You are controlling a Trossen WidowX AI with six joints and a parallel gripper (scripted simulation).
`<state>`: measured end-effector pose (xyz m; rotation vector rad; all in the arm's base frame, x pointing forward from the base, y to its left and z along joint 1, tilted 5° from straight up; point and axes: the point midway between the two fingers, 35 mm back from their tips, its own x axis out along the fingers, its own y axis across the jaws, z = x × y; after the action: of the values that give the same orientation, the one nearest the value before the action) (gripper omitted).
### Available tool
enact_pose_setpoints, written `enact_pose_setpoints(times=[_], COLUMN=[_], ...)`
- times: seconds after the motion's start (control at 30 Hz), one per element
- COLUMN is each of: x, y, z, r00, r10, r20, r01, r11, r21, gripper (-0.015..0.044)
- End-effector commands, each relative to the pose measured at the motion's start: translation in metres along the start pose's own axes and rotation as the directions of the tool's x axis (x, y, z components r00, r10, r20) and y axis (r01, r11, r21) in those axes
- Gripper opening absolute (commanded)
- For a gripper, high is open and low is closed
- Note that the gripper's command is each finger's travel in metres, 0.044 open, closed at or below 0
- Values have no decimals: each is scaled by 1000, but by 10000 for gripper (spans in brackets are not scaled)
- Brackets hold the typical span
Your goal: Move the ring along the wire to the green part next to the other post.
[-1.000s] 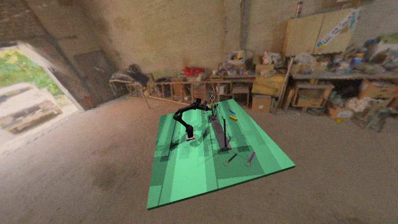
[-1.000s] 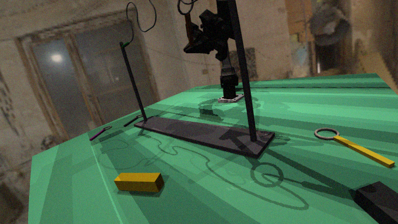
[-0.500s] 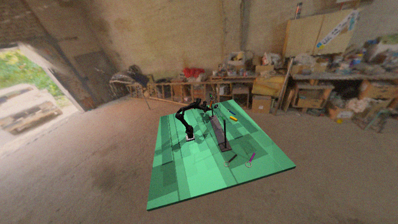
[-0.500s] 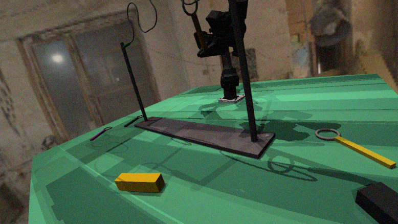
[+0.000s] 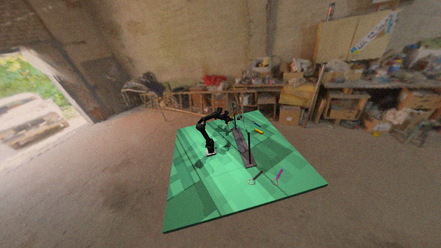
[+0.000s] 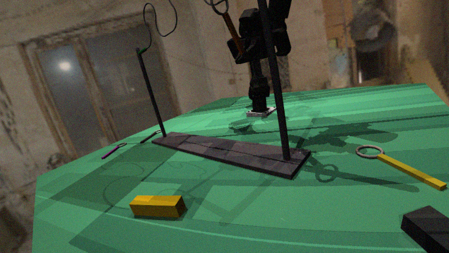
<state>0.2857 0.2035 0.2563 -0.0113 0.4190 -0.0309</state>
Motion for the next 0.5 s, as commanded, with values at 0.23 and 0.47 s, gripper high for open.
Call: enact_pose_setpoints(times=[0.23,0.47], x=[-2,-3], y=[19,26], z=[1,2], r00=[1000,1000], r10=[23,26], r20=[-7,-7], r01=[-23,-26], r11=[999,998], r21=[47,54], gripper=[-150,-150])
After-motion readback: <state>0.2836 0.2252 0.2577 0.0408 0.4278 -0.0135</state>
